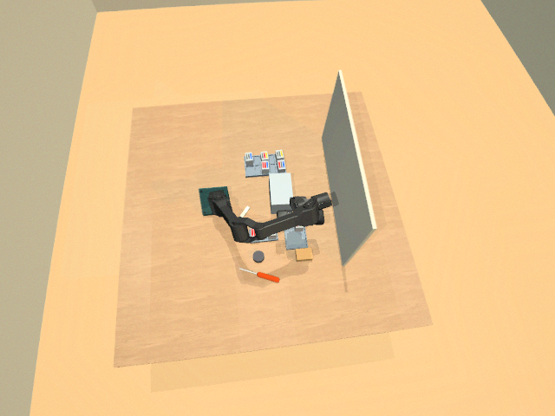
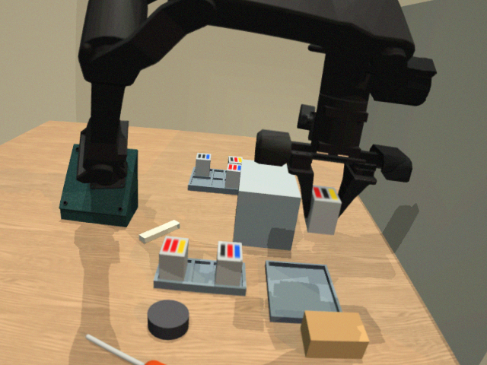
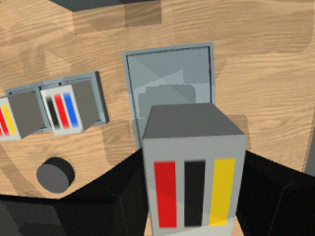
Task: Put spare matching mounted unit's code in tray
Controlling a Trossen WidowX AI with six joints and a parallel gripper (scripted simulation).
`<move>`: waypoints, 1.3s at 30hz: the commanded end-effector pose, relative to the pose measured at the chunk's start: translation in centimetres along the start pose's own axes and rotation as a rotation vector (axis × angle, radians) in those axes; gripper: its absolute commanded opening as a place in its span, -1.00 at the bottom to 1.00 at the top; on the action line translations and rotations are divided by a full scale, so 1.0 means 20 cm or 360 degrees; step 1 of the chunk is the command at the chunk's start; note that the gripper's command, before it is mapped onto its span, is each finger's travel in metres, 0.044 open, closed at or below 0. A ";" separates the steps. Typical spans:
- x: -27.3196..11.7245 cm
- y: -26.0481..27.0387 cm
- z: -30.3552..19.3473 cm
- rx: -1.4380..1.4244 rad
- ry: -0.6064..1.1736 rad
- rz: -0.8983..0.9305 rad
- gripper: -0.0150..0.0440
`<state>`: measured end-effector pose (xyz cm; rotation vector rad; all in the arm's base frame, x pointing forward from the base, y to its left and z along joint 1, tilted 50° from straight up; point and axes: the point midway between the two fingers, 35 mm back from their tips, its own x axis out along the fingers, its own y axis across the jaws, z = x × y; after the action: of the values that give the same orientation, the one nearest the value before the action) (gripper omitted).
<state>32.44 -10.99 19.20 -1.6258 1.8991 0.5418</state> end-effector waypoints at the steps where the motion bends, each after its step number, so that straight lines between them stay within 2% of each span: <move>1: 0.02 0.00 0.00 -0.0014 0.0006 0.0003 -0.49; 39: 0.17 -0.01 0.01 -0.0013 0.0000 0.0002 -0.49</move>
<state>32.50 -13.29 17.14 -1.6239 1.8953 0.5439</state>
